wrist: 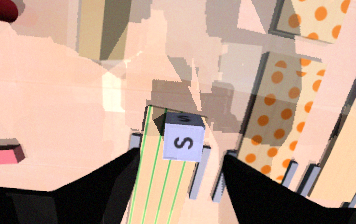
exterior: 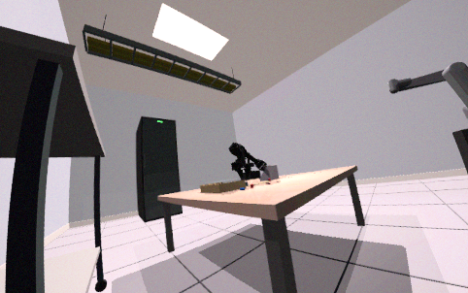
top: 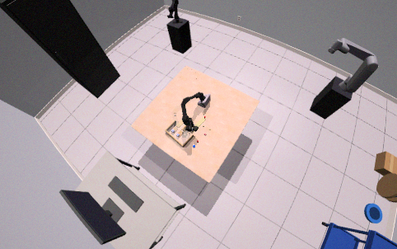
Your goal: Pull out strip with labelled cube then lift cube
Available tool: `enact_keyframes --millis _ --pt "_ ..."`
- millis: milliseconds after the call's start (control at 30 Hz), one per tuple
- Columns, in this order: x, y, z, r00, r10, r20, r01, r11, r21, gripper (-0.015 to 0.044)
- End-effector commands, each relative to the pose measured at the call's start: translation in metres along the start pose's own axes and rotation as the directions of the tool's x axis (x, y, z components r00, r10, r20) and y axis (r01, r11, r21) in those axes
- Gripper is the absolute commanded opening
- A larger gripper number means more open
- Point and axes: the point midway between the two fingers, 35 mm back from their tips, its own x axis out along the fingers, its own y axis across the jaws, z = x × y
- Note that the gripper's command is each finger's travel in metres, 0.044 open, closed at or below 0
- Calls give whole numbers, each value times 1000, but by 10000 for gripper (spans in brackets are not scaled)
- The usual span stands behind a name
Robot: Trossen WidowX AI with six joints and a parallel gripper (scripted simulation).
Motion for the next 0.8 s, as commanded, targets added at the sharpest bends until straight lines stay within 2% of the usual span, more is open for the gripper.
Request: enact_keyframes --millis 0,767 --pt "8 -1 0 1000 -6 -3 6 1000 -6 250" --pt "45 -2 -1 1000 -8 -3 8 1000 -5 250"
